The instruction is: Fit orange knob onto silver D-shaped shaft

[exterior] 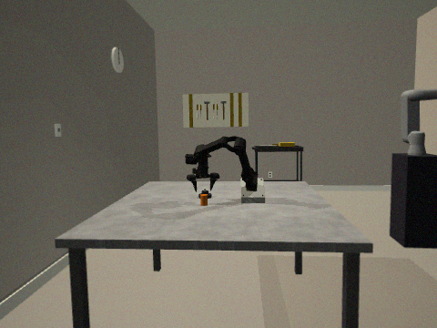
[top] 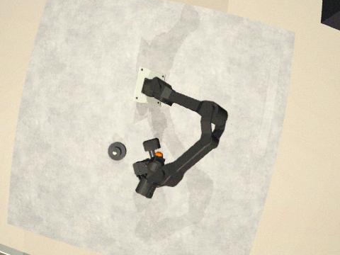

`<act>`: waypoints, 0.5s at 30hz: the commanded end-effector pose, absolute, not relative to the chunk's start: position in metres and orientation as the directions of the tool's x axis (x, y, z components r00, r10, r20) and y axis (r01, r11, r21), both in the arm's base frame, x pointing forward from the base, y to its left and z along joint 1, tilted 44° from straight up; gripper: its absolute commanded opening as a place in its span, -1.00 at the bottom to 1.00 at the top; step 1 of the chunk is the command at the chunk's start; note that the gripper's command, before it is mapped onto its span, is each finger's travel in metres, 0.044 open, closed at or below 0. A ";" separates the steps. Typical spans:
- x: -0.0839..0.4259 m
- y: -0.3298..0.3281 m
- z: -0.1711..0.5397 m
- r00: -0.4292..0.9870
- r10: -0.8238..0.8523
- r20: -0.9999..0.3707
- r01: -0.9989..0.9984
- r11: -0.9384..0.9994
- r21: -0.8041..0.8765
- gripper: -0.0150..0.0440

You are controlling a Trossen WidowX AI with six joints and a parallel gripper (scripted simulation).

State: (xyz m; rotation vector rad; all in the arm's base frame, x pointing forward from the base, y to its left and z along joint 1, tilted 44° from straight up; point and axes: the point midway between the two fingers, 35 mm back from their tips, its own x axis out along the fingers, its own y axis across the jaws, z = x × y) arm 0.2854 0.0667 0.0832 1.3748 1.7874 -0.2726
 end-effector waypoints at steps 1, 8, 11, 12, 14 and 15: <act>0.283 0.071 0.078 -0.049 0.692 -0.720 0.878 0.373 0.300 1.00; 0.284 0.078 0.070 -0.048 0.691 -0.721 0.878 0.374 0.299 1.00; 0.284 0.082 0.066 -0.048 0.691 -0.721 0.878 0.374 0.299 1.00; 0.284 0.083 0.065 -0.048 0.691 -0.722 0.878 0.374 0.299 1.00; 0.284 0.085 0.063 -0.048 0.691 -0.722 0.878 0.374 0.299 1.00; 0.284 0.086 0.062 -0.048 0.691 -0.722 0.878 0.374 0.299 1.00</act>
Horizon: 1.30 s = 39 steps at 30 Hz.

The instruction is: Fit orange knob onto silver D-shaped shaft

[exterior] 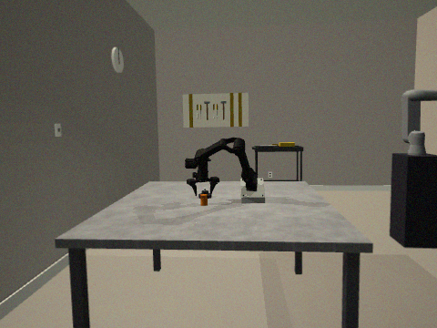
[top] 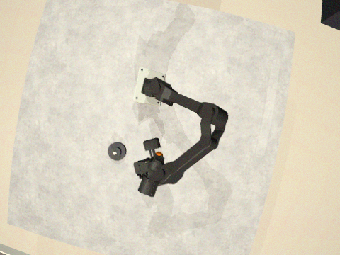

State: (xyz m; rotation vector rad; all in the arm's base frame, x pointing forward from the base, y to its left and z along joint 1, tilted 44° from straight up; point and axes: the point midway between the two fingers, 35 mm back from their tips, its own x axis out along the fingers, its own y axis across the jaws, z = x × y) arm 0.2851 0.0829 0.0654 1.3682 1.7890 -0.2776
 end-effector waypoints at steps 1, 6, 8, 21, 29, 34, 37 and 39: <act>0.284 0.087 0.060 -0.048 0.691 -0.722 0.878 0.374 0.299 1.00; 0.284 0.093 0.055 -0.048 0.691 -0.722 0.878 0.374 0.299 1.00; 0.284 0.095 0.052 -0.048 0.691 -0.722 0.878 0.374 0.299 1.00; 0.282 0.110 0.038 -0.048 0.692 -0.720 0.878 0.373 0.300 1.00; 0.280 0.118 0.030 -0.048 0.694 -0.719 0.878 0.373 0.301 1.00; 0.280 0.118 0.030 -0.048 0.694 -0.719 0.878 0.373 0.301 0.64; 0.280 0.118 0.030 -0.048 0.694 -0.719 0.878 0.373 0.301 0.38; 0.280 0.118 0.030 -0.048 0.694 -0.719 0.878 0.373 0.301 0.20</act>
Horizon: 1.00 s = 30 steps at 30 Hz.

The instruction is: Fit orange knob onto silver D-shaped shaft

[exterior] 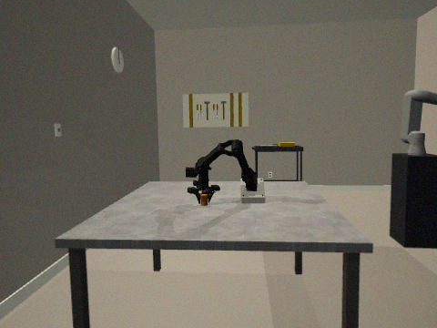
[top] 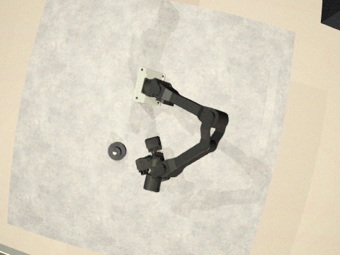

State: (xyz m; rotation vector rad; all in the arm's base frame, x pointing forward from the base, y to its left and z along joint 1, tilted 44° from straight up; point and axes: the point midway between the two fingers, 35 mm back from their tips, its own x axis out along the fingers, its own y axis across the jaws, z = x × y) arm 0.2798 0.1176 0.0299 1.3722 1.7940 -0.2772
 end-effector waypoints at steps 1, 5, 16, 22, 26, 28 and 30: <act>0.280 0.118 0.030 -0.048 0.694 -0.719 0.878 0.373 0.301 0.11; 0.280 0.118 0.030 -0.048 0.694 -0.719 0.878 0.373 0.301 0.02; 0.285 0.104 0.042 -0.047 0.689 -0.723 0.878 0.373 0.299 -0.49; 0.289 0.091 0.054 -0.046 0.686 -0.727 0.878 0.374 0.298 -0.49; 0.291 0.082 0.062 -0.046 0.684 -0.728 0.878 0.375 0.297 -0.49; 0.292 0.077 0.067 -0.046 0.684 -0.728 0.878 0.375 0.297 -0.49; 0.293 0.073 0.071 -0.046 0.683 -0.729 0.878 0.375 0.296 -0.49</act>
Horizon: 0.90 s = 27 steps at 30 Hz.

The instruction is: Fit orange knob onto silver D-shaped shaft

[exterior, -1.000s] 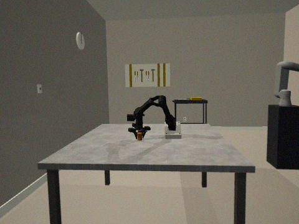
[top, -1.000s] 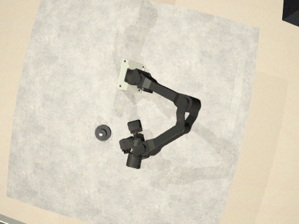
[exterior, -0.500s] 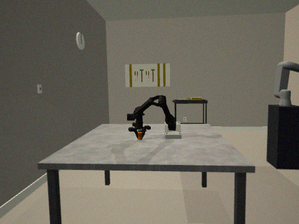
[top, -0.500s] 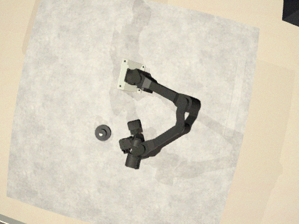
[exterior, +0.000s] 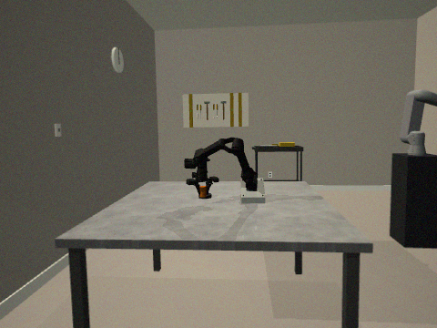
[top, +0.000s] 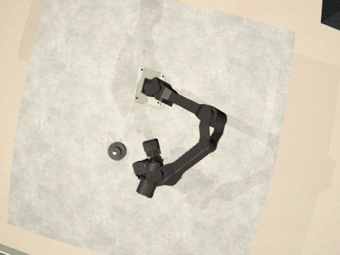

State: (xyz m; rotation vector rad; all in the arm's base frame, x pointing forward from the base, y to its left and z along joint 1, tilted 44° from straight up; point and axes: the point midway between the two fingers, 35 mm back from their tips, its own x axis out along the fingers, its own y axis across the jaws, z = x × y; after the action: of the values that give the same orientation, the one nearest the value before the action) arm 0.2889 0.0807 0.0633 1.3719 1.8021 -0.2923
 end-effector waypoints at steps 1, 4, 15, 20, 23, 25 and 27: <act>0.293 0.070 0.073 -0.046 0.683 -0.729 0.878 0.375 0.296 -0.49; 0.294 0.063 0.079 -0.046 0.683 -0.729 0.878 0.375 0.296 -0.49; 0.296 0.039 0.104 -0.047 0.685 -0.727 0.878 0.375 0.296 -0.49; 0.296 0.028 0.116 -0.048 0.687 -0.725 0.878 0.375 0.297 -0.49; 0.296 0.021 0.123 -0.049 0.689 -0.723 0.878 0.374 0.298 -0.49; 0.296 0.018 0.127 -0.049 0.690 -0.722 0.878 0.374 0.298 -0.49; 0.296 0.018 0.127 -0.049 0.690 -0.722 0.878 0.374 0.298 -0.49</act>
State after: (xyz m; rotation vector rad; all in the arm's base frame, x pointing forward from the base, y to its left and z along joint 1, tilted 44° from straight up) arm 0.2945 0.0220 0.1236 1.3785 1.8005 -0.2825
